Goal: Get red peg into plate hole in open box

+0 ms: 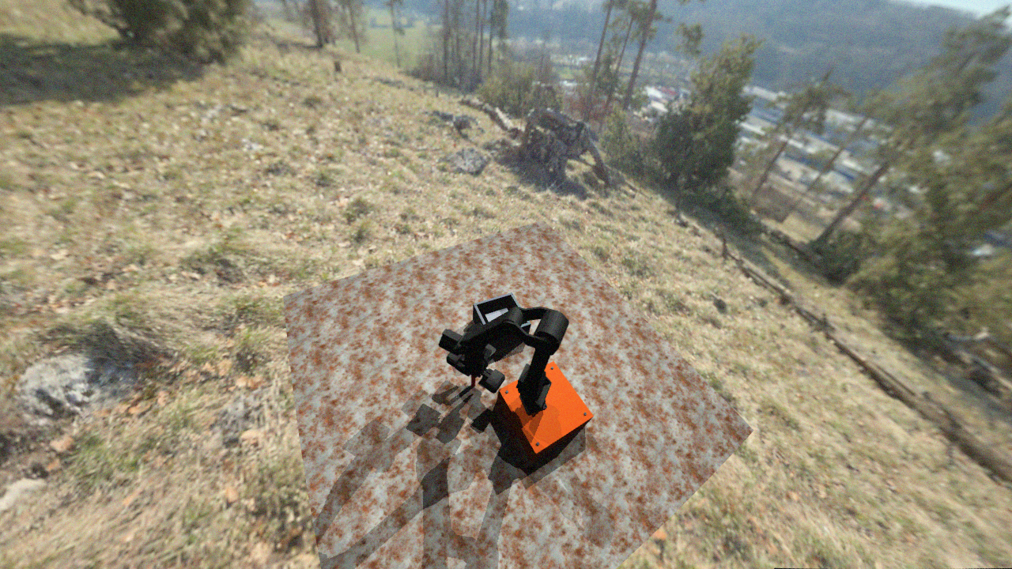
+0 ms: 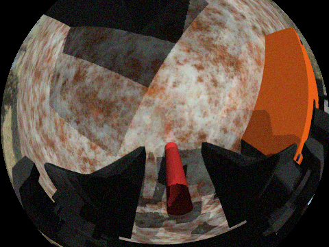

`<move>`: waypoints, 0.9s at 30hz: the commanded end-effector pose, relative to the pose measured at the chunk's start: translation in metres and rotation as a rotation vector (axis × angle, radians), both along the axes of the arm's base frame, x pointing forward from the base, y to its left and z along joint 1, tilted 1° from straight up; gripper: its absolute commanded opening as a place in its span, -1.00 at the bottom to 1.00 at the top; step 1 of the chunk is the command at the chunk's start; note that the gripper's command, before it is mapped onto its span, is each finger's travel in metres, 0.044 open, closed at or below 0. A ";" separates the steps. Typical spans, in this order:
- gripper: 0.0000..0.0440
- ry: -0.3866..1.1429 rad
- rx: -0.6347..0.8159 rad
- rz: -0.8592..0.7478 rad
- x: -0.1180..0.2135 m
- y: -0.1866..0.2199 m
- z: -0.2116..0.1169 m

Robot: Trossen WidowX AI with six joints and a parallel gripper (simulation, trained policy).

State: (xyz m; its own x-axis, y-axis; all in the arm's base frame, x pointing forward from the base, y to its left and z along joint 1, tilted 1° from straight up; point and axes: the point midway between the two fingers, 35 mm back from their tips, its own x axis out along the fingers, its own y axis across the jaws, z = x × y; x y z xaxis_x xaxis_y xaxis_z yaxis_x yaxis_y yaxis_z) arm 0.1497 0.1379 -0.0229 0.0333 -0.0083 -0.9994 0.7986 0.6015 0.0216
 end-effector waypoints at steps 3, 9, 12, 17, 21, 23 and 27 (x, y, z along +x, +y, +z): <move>-0.49 0.031 0.022 -0.008 0.000 0.001 0.000; -0.98 0.033 0.027 0.000 0.006 0.001 0.006; -1.00 0.005 0.015 0.021 0.012 -0.001 0.014; -1.00 -0.035 -0.008 0.062 0.021 -0.005 0.030; -1.00 -0.070 -0.026 0.091 0.030 -0.008 0.045; -1.00 -0.087 -0.035 0.103 0.036 -0.009 0.052; -1.00 -0.123 -0.051 0.118 0.049 -0.013 0.069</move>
State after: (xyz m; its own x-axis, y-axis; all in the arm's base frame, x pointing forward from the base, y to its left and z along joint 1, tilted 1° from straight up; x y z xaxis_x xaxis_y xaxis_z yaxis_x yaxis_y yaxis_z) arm 0.1914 0.1269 0.0370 0.1372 -0.0417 -0.9897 0.7226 0.6876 0.0712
